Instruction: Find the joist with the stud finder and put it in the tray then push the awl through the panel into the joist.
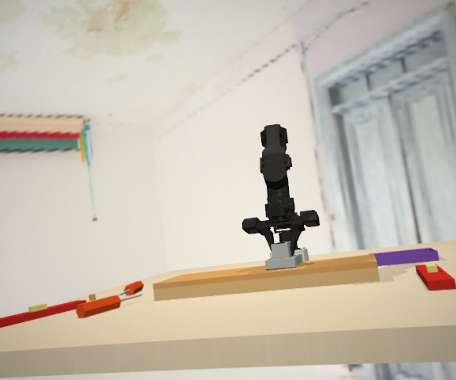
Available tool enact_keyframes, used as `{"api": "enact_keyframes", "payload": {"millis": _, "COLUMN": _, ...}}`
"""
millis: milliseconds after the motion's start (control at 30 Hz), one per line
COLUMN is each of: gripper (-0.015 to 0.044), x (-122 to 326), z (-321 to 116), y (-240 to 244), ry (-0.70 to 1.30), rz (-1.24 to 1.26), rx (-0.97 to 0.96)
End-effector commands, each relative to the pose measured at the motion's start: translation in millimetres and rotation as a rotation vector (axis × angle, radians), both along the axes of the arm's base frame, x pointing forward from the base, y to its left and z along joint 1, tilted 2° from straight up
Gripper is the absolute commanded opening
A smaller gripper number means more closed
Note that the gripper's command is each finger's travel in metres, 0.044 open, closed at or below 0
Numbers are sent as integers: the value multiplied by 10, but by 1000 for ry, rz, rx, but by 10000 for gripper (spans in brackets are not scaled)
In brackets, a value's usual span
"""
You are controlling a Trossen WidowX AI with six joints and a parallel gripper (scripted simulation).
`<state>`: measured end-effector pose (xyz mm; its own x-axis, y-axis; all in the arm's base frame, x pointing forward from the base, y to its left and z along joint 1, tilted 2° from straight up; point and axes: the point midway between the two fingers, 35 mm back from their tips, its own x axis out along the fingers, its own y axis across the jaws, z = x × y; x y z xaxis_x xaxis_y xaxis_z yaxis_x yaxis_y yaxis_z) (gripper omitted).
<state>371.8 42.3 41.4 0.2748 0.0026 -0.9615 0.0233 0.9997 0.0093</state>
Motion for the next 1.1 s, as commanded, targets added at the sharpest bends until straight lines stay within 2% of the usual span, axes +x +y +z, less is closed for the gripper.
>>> {"api": "enact_keyframes", "payload": {"millis": 0, "gripper": 0, "x": 4, "z": 5, "y": 182, "ry": -1, "rz": 12, "rx": 12}}
{"api": "enact_keyframes", "payload": {"millis": 1067, "gripper": 0, "x": 13, "z": 30, "y": 1008, "ry": -1, "rz": 12, "rx": 19}}
